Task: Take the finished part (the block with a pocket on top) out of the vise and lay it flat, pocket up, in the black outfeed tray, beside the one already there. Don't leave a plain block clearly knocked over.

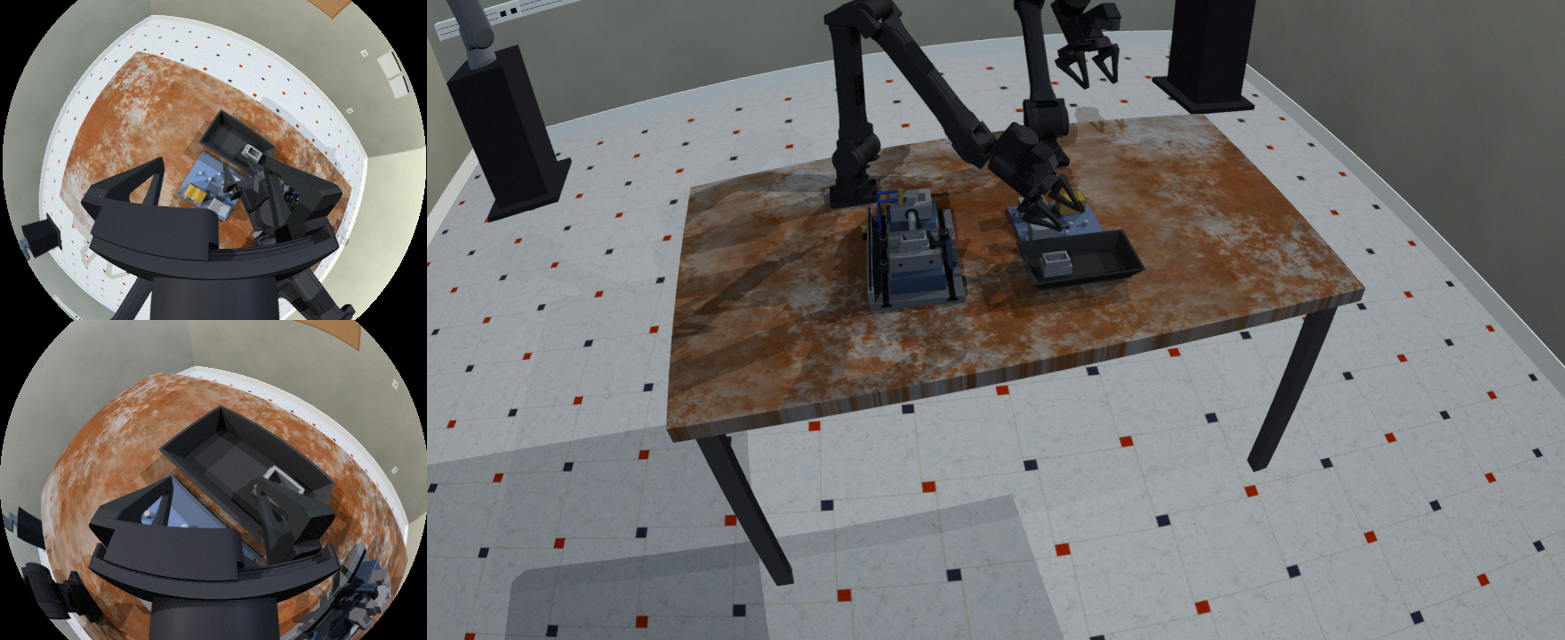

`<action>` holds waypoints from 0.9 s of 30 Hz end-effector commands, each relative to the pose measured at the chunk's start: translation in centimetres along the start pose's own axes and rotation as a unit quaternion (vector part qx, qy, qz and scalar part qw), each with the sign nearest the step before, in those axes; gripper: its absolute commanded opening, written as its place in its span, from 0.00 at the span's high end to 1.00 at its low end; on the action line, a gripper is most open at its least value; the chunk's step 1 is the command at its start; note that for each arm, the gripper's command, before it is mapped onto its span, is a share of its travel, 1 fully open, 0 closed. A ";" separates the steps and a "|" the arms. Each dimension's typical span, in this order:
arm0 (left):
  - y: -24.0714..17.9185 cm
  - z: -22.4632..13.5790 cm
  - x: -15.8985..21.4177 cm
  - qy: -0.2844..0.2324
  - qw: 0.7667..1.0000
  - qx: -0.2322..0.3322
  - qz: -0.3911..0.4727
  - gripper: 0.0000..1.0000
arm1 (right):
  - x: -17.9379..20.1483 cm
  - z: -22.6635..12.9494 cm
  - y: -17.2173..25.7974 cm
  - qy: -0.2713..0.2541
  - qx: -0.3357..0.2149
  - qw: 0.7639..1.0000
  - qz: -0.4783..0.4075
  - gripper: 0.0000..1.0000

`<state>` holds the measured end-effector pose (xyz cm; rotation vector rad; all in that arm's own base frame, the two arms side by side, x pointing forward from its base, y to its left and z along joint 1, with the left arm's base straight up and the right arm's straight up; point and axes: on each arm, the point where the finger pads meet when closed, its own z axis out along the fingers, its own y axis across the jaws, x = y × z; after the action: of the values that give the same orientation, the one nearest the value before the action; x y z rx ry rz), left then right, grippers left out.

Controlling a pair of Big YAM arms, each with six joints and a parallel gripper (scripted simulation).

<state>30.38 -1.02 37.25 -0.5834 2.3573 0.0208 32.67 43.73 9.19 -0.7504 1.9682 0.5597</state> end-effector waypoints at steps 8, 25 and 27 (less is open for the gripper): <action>-5.4 -6.1 5.4 -0.092 0.956 0.209 0.184 0.00 | -4.8 -0.3 -7.9 0.081 0.051 0.985 -0.144 0.19; -7.1 -13.5 14.0 -0.217 0.797 0.450 0.339 0.00 | -4.4 -6.9 -18.6 0.261 0.037 0.919 -0.293 0.19; -7.0 -13.7 14.3 -0.221 0.791 0.458 0.340 0.00 | -4.3 -7.6 -19.3 0.275 0.032 0.913 -0.301 0.19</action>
<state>16.89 -14.28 38.60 0.5693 1.8335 -0.5441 40.68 27.98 9.93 -1.3330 2.1559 -0.0239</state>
